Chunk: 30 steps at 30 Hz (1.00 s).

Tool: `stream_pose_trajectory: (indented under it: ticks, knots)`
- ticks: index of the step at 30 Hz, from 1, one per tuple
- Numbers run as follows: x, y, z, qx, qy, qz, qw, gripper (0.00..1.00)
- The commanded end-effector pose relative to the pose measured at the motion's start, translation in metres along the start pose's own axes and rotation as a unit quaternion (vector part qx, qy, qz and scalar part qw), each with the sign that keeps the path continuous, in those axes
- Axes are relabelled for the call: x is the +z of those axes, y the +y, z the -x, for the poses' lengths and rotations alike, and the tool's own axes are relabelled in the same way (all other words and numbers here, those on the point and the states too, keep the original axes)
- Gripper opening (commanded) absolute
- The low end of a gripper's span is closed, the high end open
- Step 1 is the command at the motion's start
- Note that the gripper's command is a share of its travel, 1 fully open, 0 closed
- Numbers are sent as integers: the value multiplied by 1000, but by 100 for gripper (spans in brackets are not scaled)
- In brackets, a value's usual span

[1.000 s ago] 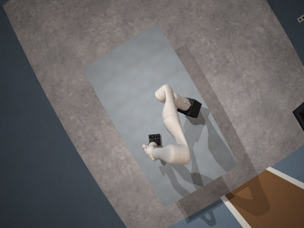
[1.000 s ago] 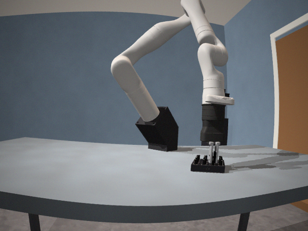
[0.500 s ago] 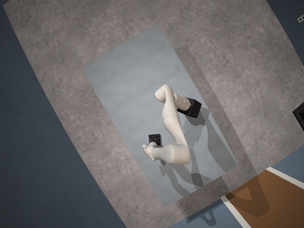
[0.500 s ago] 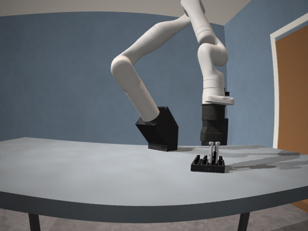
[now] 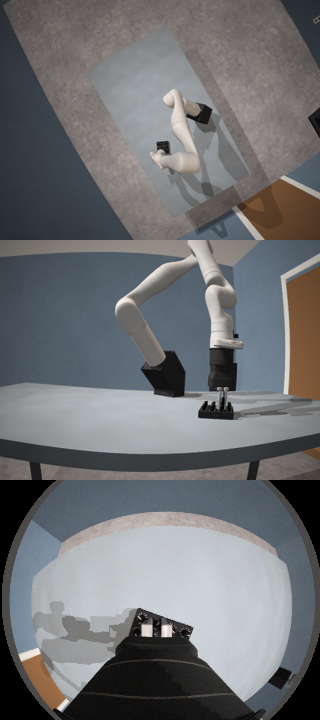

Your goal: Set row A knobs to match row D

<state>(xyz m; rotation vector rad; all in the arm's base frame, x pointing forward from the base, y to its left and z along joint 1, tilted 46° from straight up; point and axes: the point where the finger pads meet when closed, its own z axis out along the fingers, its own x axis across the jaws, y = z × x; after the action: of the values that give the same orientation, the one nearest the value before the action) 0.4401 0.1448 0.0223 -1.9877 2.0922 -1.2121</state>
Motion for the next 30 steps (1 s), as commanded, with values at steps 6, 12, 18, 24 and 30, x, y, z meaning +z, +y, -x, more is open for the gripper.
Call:
stream_pose_trajectory:
  ticks: [6,12,18,24,30]
  knots:
    - [-1,0,0,-18,-1,0,1000,30]
    - [-1,0,0,-35,-1,0,999,30]
    - [-1,0,0,-66,-1,0,998,30]
    - [-1,0,0,-106,-1,0,994,30]
    - [-1,0,0,-136,-1,0,991,30]
